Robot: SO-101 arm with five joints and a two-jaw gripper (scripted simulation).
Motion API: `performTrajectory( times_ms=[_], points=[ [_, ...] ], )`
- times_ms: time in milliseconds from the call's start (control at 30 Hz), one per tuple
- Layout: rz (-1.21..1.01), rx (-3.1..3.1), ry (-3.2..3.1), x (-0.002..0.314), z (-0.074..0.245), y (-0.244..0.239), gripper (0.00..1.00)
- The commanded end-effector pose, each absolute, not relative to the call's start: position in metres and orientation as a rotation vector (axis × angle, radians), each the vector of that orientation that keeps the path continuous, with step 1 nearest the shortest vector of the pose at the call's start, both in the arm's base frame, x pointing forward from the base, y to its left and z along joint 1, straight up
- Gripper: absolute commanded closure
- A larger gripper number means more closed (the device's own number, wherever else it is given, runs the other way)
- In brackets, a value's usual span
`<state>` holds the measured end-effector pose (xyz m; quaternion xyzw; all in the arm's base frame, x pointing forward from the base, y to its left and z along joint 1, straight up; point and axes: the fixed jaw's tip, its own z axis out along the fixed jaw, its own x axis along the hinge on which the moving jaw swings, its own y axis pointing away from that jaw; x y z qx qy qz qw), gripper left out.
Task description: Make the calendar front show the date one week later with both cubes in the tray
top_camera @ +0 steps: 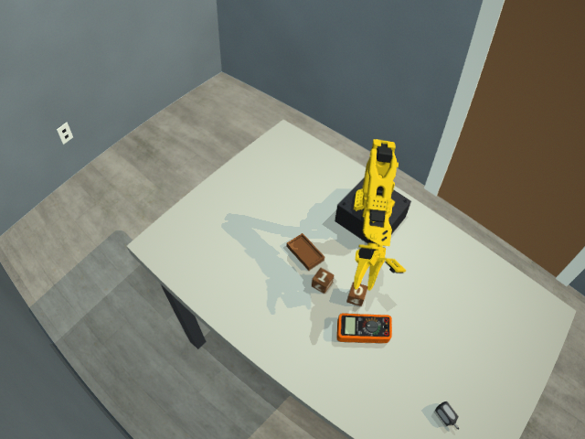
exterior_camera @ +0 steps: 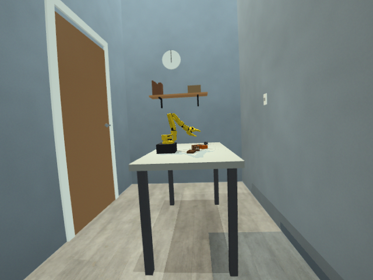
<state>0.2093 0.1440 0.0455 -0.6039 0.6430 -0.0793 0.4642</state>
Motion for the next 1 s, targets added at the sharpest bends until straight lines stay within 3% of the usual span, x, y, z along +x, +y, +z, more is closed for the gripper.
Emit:
performTrajectory(
  times_ms=[0,467,967],
  points=[
    [-0.224,-1.711,1.57,0.207,0.057,0.138,0.65],
    [-0.269,-1.886,1.534,0.204,0.063,0.133,0.65],
    [-0.231,-2.062,1.592,0.193,0.039,0.126,0.65]
  ],
)
